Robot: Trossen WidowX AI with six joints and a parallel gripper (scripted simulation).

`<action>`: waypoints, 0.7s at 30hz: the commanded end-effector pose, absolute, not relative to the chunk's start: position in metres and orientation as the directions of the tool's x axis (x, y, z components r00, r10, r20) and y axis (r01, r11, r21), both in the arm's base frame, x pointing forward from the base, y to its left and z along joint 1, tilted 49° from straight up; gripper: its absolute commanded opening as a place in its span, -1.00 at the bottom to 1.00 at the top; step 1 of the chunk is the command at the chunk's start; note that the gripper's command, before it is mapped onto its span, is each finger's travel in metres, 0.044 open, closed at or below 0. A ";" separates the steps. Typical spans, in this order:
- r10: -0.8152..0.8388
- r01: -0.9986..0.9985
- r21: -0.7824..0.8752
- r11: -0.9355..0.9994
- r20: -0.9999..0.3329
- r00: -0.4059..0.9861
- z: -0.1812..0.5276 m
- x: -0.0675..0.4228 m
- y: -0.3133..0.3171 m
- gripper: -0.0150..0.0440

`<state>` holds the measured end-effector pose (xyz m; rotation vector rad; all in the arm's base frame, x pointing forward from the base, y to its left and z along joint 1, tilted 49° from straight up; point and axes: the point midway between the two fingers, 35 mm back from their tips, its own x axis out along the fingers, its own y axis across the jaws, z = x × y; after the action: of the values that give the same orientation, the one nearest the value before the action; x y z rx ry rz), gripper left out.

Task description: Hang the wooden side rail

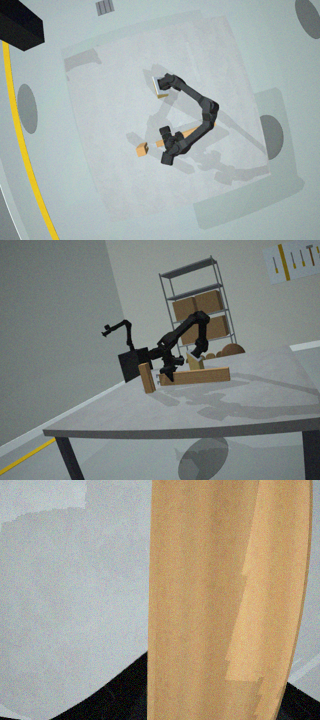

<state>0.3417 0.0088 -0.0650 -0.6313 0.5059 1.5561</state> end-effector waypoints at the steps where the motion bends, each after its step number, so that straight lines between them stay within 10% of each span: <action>1: 0.748 -0.995 -0.060 -0.079 -0.663 -0.019 -0.065 0.342 0.005 -0.49; 21: 0.748 -0.995 -0.060 -0.079 -0.663 -0.019 -0.068 0.342 0.004 -0.49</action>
<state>0.3409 0.0081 -0.0674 -0.6289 0.5046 1.5538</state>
